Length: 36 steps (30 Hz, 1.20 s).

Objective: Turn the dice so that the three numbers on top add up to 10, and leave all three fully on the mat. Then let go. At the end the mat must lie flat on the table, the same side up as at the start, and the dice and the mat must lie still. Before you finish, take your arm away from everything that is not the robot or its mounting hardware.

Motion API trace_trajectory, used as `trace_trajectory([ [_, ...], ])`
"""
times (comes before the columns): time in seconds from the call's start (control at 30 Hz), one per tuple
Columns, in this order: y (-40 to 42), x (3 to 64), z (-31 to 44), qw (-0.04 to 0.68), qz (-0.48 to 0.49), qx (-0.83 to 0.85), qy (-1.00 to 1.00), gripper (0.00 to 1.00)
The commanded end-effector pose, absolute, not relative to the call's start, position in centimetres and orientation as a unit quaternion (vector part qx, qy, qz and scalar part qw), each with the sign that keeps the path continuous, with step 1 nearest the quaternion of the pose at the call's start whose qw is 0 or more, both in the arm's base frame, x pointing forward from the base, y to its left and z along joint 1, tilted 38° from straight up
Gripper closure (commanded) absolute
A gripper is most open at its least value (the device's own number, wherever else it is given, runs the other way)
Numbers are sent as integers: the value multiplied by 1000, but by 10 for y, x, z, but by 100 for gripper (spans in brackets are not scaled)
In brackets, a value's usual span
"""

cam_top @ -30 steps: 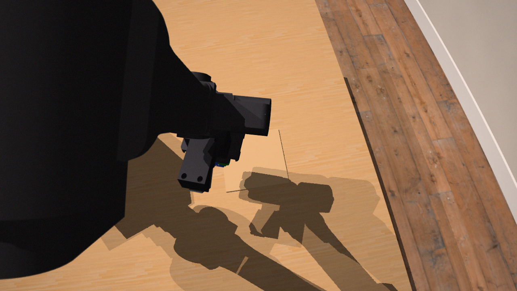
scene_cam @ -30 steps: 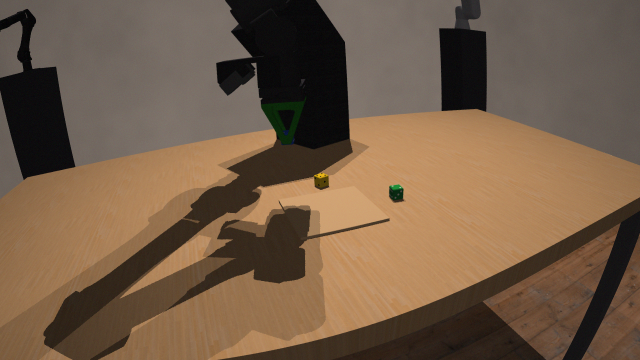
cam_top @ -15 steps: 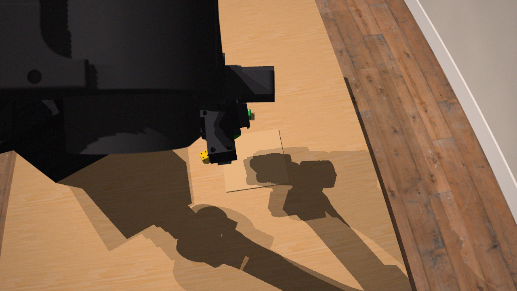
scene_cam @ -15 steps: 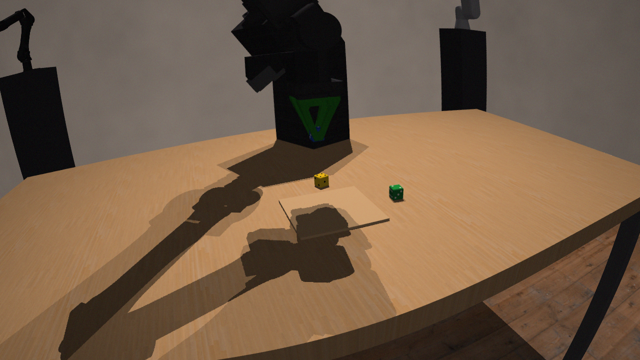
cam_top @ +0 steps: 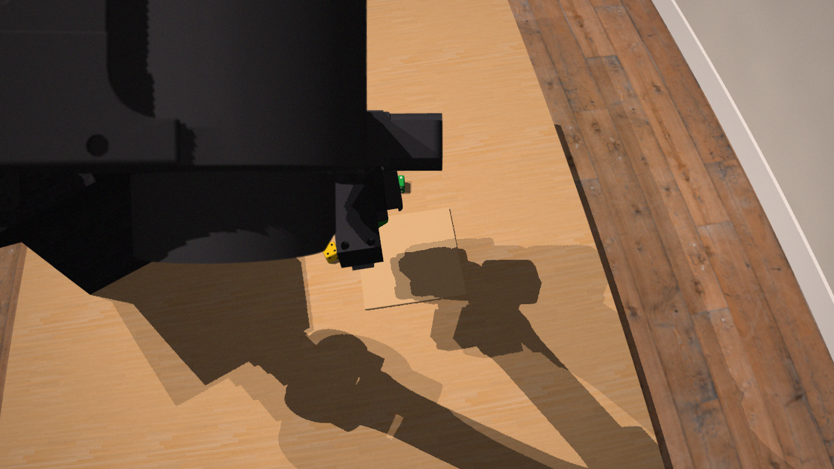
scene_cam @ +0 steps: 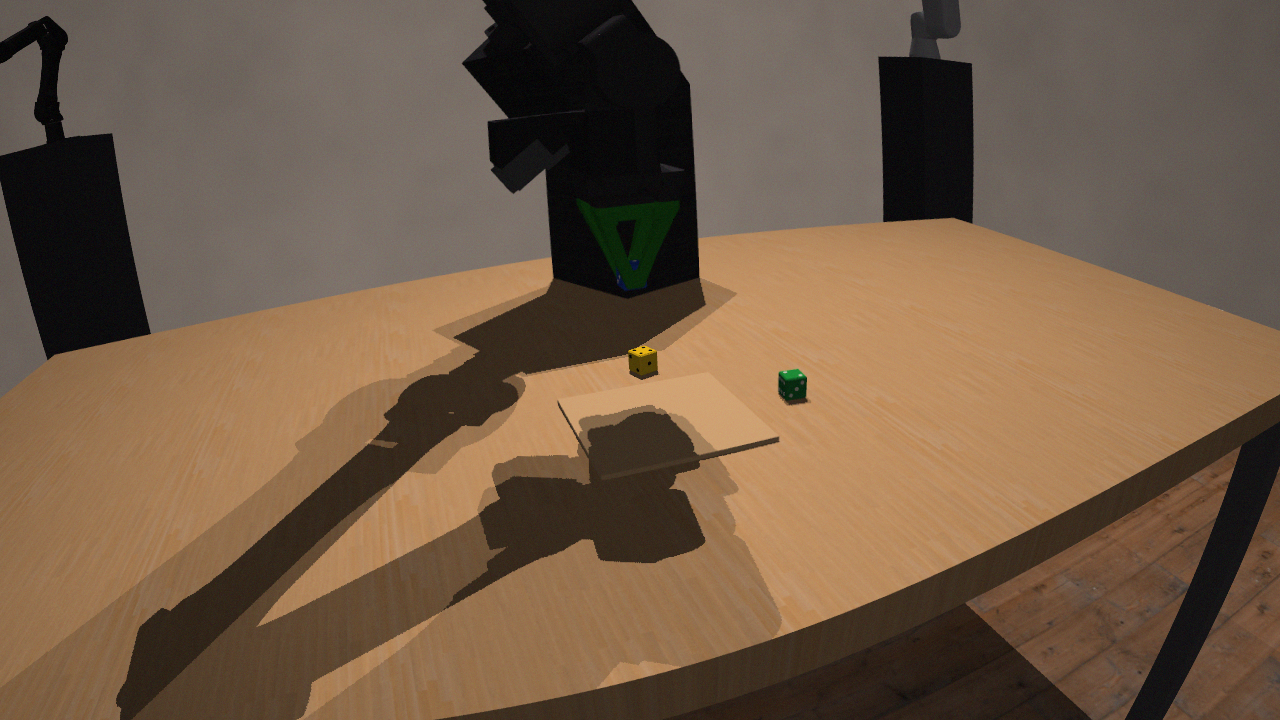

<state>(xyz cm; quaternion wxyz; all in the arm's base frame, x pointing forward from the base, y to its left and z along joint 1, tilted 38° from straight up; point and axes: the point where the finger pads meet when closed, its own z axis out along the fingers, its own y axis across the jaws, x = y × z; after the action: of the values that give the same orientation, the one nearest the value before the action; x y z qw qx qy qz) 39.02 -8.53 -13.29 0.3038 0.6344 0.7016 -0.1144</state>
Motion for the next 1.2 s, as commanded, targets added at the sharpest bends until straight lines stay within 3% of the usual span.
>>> trace_trajectory([
  [0.0,-91,397,-139,307,-113,631,704,85],
  [0.7,-127,419,-201,308,-112,624,709,85],
  [1.17,-134,426,-196,316,-107,628,703,85],
])
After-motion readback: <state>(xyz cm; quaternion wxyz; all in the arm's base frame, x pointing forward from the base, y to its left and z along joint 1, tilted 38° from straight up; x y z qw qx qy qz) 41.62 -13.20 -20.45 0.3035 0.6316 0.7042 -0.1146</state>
